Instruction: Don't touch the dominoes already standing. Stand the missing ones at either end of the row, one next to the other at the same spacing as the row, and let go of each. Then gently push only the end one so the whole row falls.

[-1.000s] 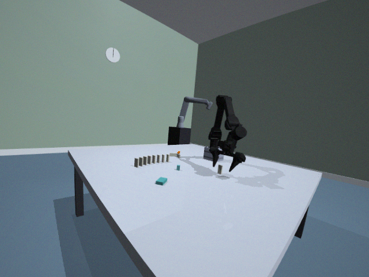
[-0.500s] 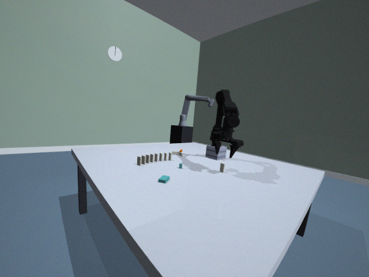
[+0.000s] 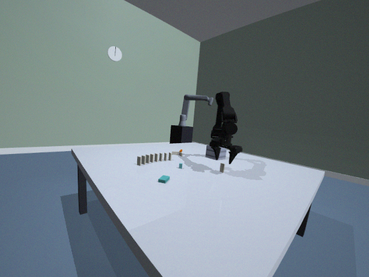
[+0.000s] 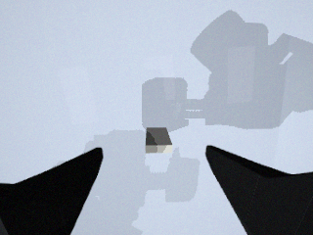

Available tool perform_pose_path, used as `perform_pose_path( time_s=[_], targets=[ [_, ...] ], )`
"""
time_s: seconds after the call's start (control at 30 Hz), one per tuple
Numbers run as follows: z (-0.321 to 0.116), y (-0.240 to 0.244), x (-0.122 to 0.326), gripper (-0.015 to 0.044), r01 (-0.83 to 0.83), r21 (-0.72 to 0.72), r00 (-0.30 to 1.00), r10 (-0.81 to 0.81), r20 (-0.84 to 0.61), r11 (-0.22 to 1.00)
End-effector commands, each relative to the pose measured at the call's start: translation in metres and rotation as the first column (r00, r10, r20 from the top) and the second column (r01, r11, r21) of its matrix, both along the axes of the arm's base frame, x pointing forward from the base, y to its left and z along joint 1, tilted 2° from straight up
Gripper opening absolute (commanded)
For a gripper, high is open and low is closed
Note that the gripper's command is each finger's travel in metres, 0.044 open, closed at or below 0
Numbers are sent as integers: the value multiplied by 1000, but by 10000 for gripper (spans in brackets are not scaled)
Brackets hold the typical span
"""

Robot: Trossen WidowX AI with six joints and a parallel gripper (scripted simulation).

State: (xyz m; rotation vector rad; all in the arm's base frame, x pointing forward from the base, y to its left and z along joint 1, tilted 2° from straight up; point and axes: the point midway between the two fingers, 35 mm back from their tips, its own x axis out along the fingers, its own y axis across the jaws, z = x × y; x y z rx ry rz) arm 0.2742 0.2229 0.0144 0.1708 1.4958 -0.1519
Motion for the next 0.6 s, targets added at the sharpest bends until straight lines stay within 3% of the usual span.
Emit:
perform_pose_path(
  time_s=[0.0, 0.53, 0.57],
  targets=[
    [-22, -3, -3, 440, 4, -7, 1000, -4, -14, 1000],
    [-36, -3, -3, 440, 4, -7, 1000, -4, -14, 1000],
    [-36, -3, -3, 414, 4, -7, 1000, -4, -14, 1000]
  ],
)
